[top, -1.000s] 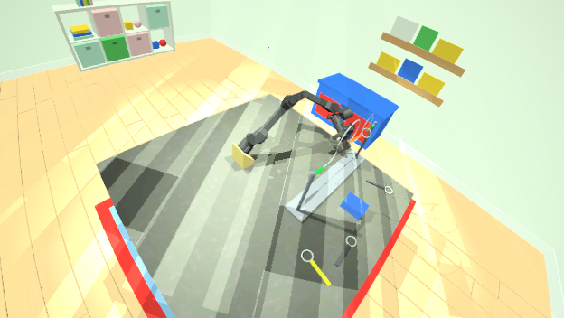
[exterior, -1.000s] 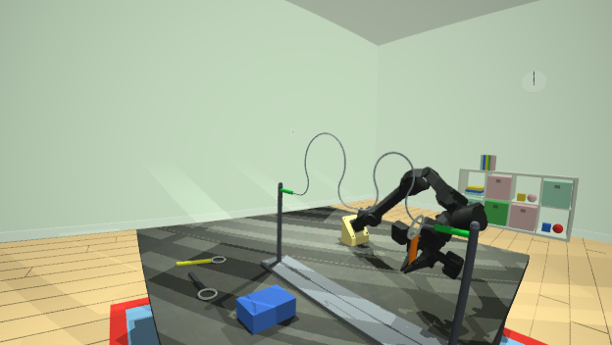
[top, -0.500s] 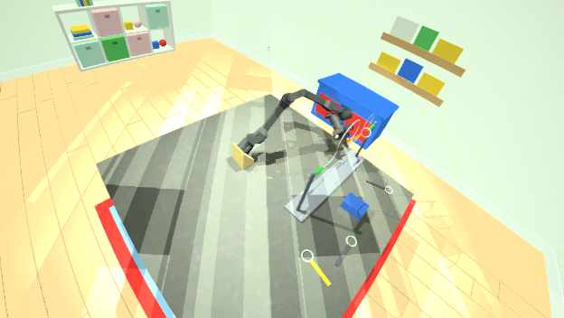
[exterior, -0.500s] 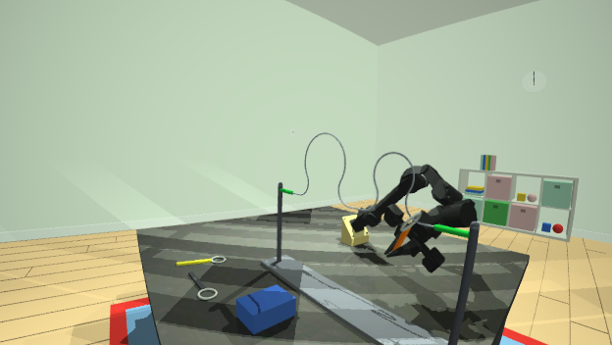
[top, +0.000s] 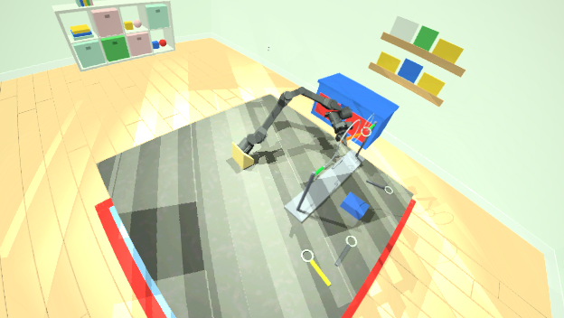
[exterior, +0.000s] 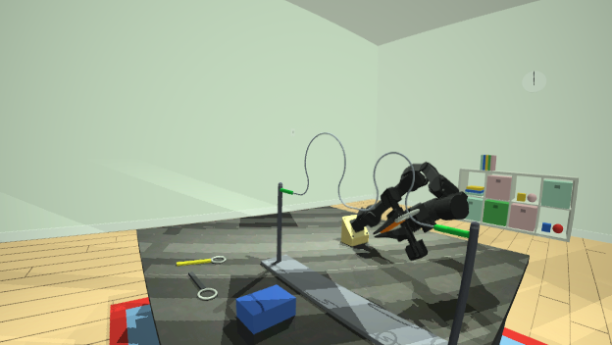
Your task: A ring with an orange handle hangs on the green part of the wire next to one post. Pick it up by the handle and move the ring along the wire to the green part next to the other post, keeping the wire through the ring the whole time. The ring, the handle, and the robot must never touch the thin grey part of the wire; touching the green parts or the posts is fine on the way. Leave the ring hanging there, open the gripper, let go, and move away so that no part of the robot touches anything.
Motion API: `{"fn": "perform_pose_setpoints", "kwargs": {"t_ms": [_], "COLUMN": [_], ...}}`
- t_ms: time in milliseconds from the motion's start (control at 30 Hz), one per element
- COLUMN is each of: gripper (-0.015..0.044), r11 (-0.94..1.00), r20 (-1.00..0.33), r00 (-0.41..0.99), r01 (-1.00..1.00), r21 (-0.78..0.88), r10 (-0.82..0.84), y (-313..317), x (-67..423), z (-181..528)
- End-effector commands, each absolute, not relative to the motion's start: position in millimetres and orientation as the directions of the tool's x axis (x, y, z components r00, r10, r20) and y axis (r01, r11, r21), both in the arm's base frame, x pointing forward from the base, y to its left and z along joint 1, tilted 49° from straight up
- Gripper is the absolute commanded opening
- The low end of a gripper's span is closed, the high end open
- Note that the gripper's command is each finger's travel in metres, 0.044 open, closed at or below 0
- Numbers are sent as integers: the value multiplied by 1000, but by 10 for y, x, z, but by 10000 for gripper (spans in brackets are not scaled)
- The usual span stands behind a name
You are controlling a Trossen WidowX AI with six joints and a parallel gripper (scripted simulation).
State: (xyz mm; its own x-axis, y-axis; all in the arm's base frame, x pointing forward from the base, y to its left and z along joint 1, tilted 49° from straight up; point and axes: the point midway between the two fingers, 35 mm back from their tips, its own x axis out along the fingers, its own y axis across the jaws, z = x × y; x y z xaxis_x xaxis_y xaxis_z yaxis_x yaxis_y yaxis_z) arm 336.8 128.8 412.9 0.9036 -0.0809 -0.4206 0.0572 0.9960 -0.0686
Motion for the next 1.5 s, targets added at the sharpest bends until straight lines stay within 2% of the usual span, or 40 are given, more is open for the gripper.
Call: {"fn": "perform_pose_setpoints", "kwargs": {"t_ms": [0,700,1467], "gripper": [-150,-150,-150], "r11": [988,882,730], "r20": [-409,-356,-283], "r00": [905,893,882], "r01": [68,88,94], "r21": [-140,-462,-677], "r10": [-121,-276,-377], "y": [1150,686,373], "x": [3334,3300,3267], "z": [4169,4315,4539]}}
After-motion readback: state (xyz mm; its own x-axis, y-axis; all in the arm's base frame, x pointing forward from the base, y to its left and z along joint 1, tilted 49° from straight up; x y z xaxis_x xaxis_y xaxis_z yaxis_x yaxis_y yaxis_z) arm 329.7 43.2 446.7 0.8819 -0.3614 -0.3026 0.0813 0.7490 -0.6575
